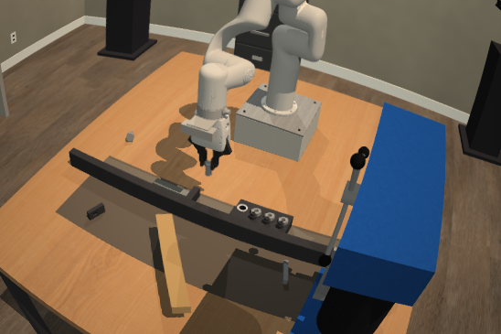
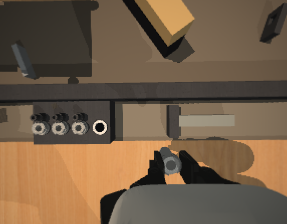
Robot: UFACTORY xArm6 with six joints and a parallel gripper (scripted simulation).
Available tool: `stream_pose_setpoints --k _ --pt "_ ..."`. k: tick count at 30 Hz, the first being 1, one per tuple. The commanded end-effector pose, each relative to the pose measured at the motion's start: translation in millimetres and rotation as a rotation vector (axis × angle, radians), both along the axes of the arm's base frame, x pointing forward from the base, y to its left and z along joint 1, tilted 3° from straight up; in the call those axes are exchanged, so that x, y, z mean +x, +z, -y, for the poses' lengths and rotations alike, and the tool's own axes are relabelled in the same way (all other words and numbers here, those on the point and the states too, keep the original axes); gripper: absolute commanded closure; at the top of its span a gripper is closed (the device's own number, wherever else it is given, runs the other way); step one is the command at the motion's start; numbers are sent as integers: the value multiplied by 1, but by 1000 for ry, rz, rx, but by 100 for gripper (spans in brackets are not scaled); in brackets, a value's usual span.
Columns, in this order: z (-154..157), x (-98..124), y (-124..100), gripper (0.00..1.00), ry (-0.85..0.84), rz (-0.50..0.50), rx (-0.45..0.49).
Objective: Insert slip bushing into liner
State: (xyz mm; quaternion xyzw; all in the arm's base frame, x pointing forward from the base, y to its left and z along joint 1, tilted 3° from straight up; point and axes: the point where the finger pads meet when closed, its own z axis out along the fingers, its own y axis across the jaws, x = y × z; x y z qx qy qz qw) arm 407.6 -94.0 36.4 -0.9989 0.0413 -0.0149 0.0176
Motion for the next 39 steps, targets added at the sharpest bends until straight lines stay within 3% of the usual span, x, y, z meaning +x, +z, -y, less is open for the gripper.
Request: stream_pose_setpoints --k 1,39 --pt "-6 4 2 74 -1 4 -2" --pt "-69 28 6 74 -1 4 -1"
